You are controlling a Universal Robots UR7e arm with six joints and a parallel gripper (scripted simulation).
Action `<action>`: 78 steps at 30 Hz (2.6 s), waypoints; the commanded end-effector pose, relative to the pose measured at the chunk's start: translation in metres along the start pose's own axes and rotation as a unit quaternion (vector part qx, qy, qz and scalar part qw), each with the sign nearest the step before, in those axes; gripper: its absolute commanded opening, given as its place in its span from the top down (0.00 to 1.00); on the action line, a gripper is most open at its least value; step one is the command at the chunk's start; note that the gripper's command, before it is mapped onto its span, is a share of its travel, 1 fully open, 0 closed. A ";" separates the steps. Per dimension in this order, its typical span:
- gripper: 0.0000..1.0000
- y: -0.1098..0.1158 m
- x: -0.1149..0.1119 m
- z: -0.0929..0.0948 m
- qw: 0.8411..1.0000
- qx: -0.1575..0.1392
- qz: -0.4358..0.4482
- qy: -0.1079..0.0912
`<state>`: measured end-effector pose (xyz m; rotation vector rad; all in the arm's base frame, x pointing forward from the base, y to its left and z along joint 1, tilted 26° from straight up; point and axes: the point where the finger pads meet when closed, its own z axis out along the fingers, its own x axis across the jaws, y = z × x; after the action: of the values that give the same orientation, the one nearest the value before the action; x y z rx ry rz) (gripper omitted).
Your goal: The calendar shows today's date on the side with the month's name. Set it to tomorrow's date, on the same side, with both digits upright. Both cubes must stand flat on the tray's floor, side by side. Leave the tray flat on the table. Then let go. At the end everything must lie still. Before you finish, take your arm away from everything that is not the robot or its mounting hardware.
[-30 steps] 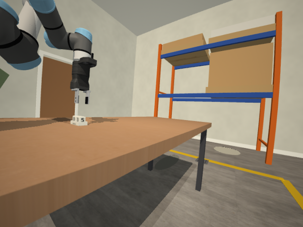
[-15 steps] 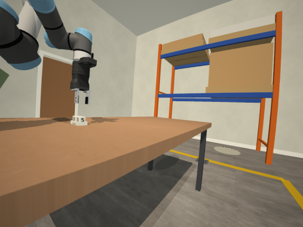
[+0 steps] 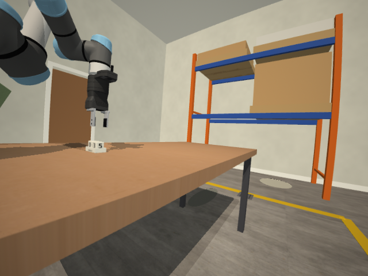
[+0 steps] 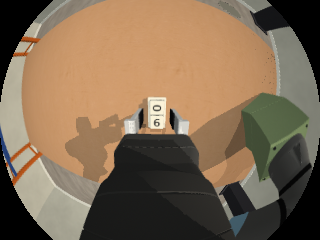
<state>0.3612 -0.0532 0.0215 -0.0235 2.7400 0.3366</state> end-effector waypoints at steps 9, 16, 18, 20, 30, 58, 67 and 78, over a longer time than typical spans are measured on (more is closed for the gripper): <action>0.13 0.002 0.002 0.015 1.000 -0.002 0.000 0.001; 0.13 0.002 0.002 0.022 1.000 -0.002 0.000 0.001; 0.13 0.002 0.002 0.026 1.000 -0.002 0.000 0.001; 0.13 0.002 0.002 0.029 1.000 -0.001 0.000 0.001; 0.13 0.002 0.002 0.042 1.000 -0.001 0.000 0.001; 0.13 0.001 0.001 0.050 1.000 -0.001 -0.001 0.000; 0.13 0.001 0.001 0.050 1.000 -0.001 -0.001 0.000; 0.13 0.001 0.001 0.050 1.000 -0.001 -0.001 0.000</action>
<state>0.3796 -0.0429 -0.0227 -0.0242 2.7378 0.3346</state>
